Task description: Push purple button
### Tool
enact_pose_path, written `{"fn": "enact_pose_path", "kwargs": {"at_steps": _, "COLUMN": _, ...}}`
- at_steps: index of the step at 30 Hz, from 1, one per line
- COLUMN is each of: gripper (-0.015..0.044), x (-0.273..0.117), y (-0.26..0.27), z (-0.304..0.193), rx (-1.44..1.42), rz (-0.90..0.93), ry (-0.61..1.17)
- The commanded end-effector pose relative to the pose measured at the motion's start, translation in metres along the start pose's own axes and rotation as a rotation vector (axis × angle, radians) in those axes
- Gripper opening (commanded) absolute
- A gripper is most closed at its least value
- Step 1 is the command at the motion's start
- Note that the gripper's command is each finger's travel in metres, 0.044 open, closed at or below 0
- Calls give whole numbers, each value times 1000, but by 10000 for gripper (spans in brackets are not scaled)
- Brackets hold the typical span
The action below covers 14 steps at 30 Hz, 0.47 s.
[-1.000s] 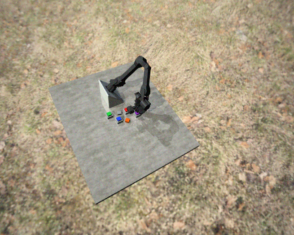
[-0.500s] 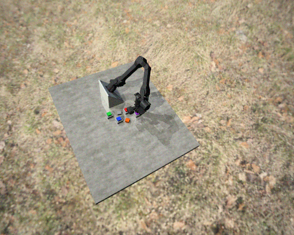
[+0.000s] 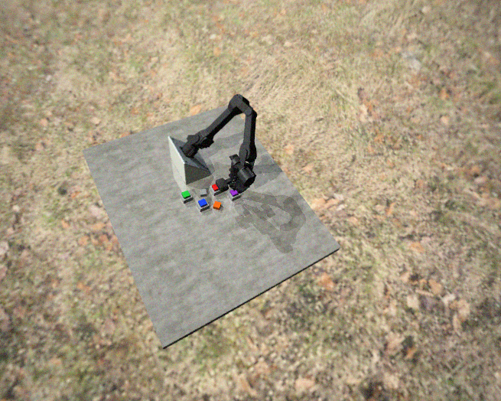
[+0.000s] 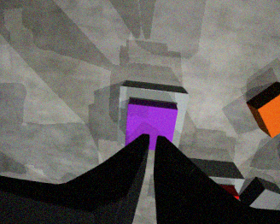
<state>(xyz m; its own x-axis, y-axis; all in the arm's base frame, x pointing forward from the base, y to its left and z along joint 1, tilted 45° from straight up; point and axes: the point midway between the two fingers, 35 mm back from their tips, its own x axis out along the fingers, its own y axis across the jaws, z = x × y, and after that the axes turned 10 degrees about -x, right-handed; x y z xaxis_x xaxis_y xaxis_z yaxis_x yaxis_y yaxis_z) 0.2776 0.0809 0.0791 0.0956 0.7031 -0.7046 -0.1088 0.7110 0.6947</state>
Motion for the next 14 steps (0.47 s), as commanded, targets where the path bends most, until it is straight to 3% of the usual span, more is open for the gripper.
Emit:
{"fn": "enact_pose_path", "kwargs": {"at_steps": 1, "gripper": 46, "x": -9, "y": 5, "z": -1, "rx": -5, "rz": 4, "ry": 5}}
{"fn": "enact_pose_path", "kwargs": {"at_steps": 6, "gripper": 178, "x": -66, "y": 70, "z": -12, "rx": -5, "rz": 5, "ry": 5}}
{"fn": "enact_pose_path", "kwargs": {"at_steps": 13, "gripper": 361, "x": -69, "y": 73, "z": -13, "rx": -5, "rz": 5, "ry": 5}}
{"fn": "enact_pose_path", "kwargs": {"at_steps": 14, "gripper": 361, "x": -69, "y": 73, "z": -13, "rx": -5, "rz": 5, "ry": 5}}
